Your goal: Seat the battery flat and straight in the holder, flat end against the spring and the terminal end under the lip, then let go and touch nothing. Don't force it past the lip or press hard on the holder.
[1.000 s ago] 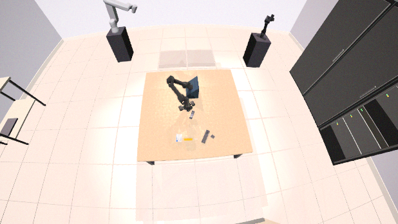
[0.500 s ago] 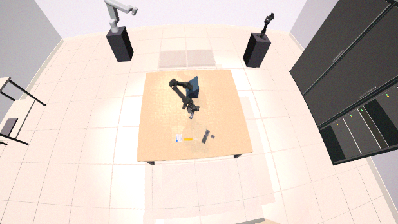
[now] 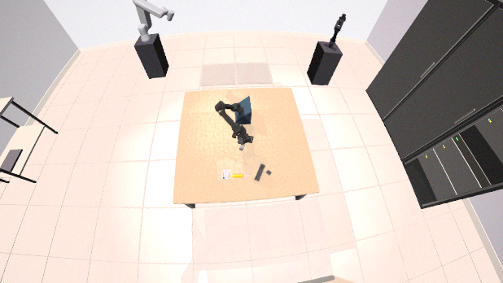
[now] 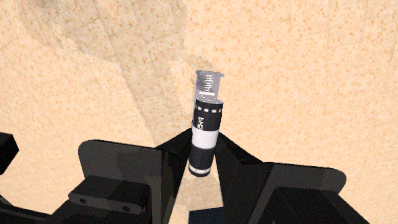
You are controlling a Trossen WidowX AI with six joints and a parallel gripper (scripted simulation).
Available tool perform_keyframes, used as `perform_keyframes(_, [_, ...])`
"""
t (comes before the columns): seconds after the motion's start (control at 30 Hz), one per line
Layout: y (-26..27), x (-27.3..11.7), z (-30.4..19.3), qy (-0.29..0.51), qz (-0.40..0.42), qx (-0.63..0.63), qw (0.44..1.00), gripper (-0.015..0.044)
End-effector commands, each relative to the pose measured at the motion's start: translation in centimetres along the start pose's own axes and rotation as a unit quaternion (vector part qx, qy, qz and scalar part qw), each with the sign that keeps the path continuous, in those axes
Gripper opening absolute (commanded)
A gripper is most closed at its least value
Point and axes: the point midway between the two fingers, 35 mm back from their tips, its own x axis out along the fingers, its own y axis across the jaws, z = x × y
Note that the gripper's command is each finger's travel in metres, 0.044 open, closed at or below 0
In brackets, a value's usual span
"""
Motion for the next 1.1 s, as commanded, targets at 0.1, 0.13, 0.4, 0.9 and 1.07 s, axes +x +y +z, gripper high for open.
perform_keyframes(0.1, [0.0, 2.6, -0.2, 0.080, -0.002, 0.000, 0.997, 0.0074])
perform_keyframes(0.13, [-0.1, 2.9, -0.3, 0.089, -0.003, -0.001, 0.996, 0.0074])
perform_keyframes(0.4, [-0.1, 3.4, -0.4, 0.111, -0.006, -0.003, 0.994, 0.0074])
perform_keyframes(0.9, [0.0, 4.1, 0.1, 0.160, -0.007, -0.005, 0.987, 0.0074])
perform_keyframes(1.07, [0.0, 4.3, 0.3, 0.176, -0.007, -0.004, 0.984, 0.0074])
